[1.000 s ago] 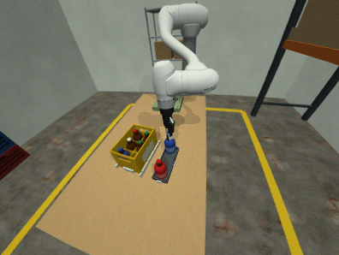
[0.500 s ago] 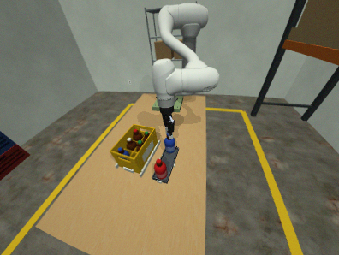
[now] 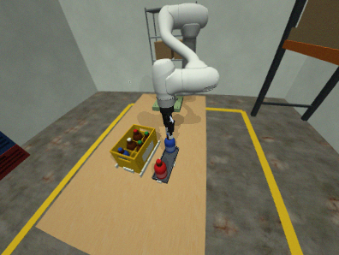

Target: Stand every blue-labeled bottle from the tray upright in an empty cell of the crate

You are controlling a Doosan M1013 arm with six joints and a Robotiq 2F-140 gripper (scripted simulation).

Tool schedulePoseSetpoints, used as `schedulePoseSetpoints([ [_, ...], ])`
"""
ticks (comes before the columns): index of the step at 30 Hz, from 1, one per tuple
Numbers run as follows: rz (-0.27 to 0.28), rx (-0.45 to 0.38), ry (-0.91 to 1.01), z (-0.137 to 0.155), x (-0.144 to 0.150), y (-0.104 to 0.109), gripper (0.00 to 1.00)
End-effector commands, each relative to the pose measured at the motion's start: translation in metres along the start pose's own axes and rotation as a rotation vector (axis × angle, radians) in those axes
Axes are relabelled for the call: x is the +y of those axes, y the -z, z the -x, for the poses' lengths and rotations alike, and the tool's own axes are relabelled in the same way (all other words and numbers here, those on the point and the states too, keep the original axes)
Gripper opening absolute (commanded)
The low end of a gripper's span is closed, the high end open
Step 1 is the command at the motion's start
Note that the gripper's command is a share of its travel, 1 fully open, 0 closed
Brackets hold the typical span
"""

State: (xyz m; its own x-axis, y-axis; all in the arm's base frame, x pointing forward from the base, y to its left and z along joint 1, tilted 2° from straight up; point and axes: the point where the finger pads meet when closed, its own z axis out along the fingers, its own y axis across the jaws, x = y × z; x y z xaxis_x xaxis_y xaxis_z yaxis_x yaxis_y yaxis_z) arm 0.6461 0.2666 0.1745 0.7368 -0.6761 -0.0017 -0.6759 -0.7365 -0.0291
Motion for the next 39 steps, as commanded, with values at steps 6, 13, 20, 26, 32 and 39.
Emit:
schedulePoseSetpoints([
  [6, 0.000, 0.000, 0.000, 0.0000, 0.0000, 0.0001, 0.00],
  [13, 0.000, 0.000, 0.000, 0.0000, 0.0000, 0.0001, 0.00],
  [20, 0.000, 0.000, 0.000, 0.0000, 0.0000, 0.0001, 0.00],
  [26, 0.000, 0.000, 0.000, 0.0000, 0.0000, 0.0002, 0.00],
  [32, 0.000, 0.000, 0.000, 0.0000, 0.0000, 0.0015, 0.00],
  [39, 0.000, 0.000, 0.000, 0.0000, 0.0000, 0.0042, 0.00],
])
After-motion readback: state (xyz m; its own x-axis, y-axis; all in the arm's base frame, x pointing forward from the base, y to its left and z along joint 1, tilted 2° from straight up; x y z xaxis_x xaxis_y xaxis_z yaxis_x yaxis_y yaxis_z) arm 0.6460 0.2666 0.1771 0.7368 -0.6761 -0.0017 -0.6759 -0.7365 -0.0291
